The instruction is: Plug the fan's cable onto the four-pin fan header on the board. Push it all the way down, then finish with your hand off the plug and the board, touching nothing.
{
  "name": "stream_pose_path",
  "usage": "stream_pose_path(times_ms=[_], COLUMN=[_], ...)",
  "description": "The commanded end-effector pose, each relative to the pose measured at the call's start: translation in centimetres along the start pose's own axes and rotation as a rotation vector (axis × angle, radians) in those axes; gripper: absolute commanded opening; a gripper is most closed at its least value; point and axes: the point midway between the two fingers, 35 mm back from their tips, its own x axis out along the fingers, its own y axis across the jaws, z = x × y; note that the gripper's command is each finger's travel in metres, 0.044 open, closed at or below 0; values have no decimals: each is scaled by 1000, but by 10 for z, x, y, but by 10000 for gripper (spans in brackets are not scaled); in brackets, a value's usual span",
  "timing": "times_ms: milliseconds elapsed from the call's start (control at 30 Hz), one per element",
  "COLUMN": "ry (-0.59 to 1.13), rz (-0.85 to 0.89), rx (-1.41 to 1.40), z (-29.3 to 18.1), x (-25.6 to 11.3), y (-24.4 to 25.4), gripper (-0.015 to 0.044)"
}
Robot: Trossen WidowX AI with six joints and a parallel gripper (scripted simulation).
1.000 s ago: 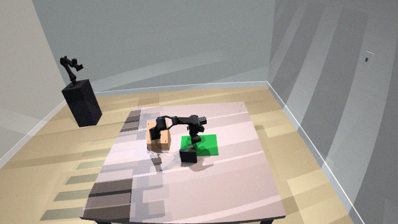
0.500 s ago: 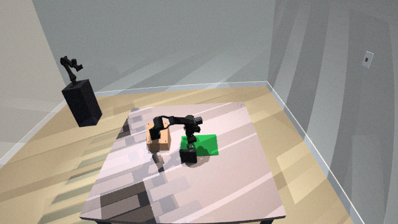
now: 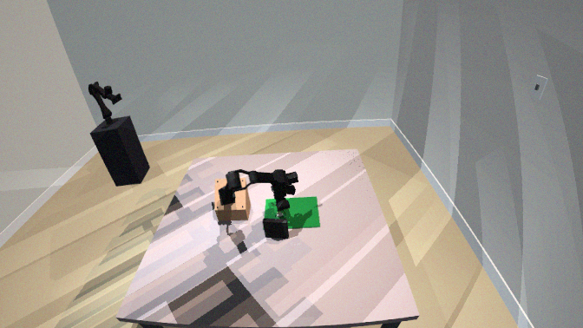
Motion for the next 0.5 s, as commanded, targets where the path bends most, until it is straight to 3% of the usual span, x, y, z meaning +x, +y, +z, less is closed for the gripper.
stream_pose_path(times_ms=[0,467], ry=[22,22], rz=[-2,-2], rx=[-16,-24], z=[-6,-7], x=[14,14], y=[2,1], gripper=[0,0])
